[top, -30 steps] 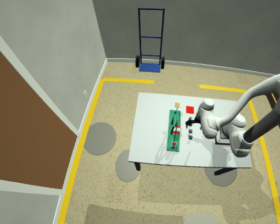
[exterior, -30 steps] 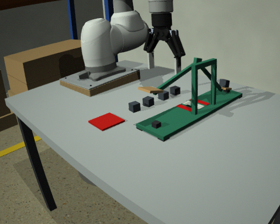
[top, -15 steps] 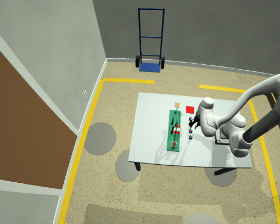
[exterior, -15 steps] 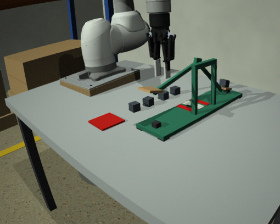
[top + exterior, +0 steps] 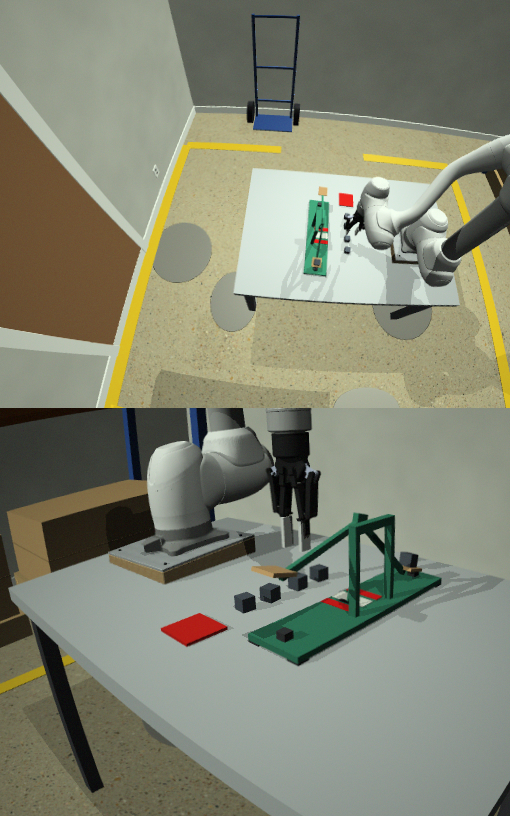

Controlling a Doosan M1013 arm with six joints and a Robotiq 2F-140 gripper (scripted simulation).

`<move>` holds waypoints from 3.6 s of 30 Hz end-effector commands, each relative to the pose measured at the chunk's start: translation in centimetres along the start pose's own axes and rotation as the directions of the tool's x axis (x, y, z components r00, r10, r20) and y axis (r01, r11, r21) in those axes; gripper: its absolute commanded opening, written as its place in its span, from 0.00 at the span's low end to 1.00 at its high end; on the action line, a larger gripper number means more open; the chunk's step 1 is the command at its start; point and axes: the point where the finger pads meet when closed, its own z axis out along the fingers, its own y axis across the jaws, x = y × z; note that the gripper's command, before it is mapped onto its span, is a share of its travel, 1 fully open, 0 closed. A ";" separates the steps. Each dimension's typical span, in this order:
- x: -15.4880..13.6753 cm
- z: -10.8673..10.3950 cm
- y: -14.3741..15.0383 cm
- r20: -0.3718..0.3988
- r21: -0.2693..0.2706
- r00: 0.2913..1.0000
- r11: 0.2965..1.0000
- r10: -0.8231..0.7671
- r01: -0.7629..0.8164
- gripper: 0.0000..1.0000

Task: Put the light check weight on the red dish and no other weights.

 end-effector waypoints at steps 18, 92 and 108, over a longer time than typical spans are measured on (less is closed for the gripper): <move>0.0 0.4 0.0 0.000 0.000 1.000 1.000 0.000 0.000 0.35; 0.1 5.2 -0.1 0.001 0.000 1.000 1.000 0.000 0.000 0.35; 0.1 5.2 -0.1 0.001 0.000 1.000 1.000 0.000 0.000 0.35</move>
